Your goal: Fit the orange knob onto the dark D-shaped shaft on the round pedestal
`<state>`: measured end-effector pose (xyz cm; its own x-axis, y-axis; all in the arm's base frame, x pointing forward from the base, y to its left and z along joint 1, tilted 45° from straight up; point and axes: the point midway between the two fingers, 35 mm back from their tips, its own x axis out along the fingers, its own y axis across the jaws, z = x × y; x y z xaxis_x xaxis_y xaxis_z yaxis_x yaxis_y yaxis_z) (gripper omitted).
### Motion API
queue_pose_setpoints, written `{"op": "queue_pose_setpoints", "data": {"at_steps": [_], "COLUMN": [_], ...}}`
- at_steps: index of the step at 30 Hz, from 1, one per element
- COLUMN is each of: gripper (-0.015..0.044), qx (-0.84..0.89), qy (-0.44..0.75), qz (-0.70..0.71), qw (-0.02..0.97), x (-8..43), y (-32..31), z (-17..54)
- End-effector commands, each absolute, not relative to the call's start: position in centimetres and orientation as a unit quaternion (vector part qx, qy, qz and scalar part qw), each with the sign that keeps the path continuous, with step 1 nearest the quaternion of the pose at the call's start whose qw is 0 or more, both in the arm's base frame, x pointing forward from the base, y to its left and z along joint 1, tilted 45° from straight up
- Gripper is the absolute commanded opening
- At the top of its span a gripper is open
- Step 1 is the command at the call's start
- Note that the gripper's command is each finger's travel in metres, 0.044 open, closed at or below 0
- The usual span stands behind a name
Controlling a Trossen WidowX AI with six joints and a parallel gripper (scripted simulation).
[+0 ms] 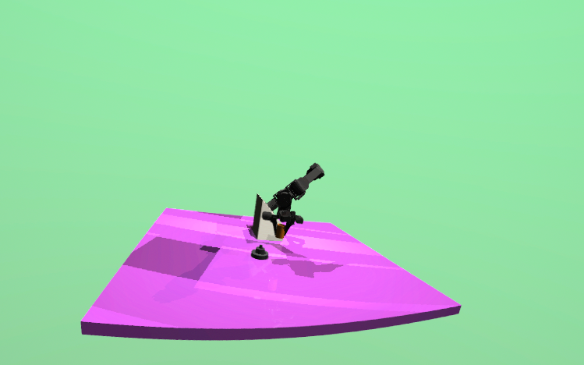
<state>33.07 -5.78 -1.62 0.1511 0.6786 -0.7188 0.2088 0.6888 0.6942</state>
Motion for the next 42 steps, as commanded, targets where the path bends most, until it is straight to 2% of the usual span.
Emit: {"op": "queue_pose_setpoints", "data": {"at_steps": [1,23,42], "gripper": [0.0,0.0,0.0], "qx": [0.351,0.354,0.352], "qy": [0.625,0.623,0.623], "qz": [0.174,0.178,0.181], "qw": [0.675,0.674,0.675], "x": [33.0,31.1,31.5], "y": [-6.8,-9.8,-8.4], "z": [-2.7,-8.7,-10.3]}}
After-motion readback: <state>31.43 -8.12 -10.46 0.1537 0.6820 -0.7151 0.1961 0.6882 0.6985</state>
